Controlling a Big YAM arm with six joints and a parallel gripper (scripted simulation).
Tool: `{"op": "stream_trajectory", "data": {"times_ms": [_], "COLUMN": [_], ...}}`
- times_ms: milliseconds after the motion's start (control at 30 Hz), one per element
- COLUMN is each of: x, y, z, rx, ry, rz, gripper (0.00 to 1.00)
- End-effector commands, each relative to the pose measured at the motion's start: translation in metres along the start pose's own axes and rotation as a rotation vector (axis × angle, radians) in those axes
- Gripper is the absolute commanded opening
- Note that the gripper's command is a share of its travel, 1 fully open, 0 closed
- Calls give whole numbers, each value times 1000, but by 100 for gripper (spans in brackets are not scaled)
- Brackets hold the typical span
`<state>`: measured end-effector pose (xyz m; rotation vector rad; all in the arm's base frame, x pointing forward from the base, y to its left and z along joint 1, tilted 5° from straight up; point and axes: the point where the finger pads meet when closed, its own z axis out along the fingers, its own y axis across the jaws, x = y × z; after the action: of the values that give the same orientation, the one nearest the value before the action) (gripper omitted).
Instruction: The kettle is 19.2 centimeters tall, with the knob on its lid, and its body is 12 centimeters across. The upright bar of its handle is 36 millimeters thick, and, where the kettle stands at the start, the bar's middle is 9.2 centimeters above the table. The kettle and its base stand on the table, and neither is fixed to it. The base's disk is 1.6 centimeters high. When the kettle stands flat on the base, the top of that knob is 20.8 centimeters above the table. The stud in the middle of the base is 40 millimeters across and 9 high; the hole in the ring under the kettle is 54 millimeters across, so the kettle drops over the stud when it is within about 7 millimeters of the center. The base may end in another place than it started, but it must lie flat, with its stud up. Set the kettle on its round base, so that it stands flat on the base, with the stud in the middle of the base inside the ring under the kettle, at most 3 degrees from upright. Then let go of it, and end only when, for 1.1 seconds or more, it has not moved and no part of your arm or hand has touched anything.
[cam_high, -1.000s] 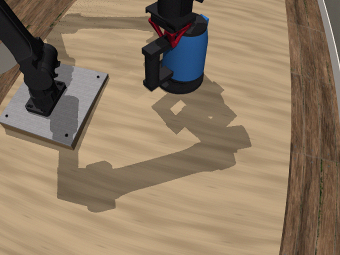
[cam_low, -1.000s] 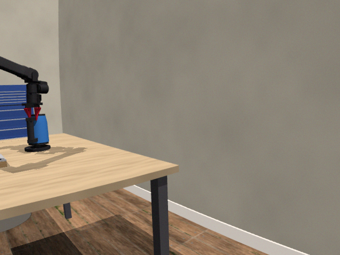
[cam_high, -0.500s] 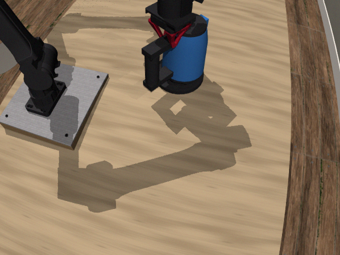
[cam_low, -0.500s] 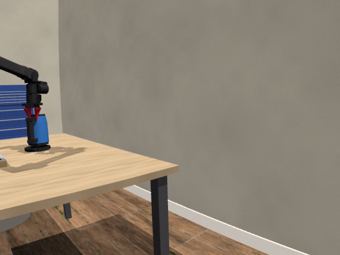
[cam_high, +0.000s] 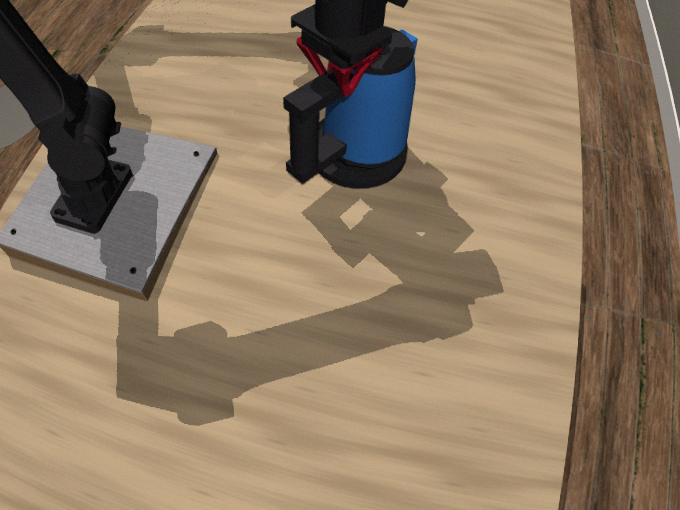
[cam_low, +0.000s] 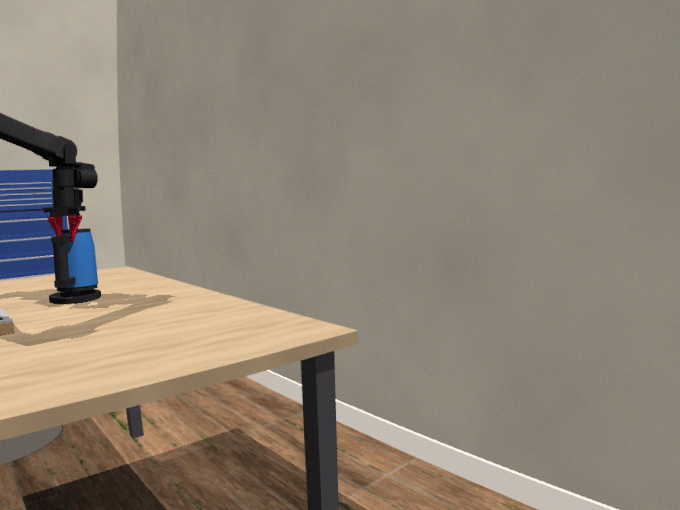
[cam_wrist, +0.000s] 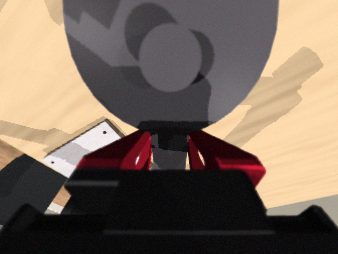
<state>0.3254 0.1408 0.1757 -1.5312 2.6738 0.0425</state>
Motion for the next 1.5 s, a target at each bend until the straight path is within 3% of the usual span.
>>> {"op": "stream_trajectory", "data": {"times_ms": [0, 200, 267, 300, 1033, 1467], "x": [-16, -14, -14, -21, -15, -16], "y": [-9, -7, -7, -12, -8, -9], "z": [-26, -18, -18, -30, -15, -19], "rx": [45, 37, 37, 51, 35, 43], "ry": [-69, -58, -58, -77, -56, -66], "rz": [2, 3, 3, 0, 2, 1], "gripper": [0, 0, 0, 0, 0, 0]}}
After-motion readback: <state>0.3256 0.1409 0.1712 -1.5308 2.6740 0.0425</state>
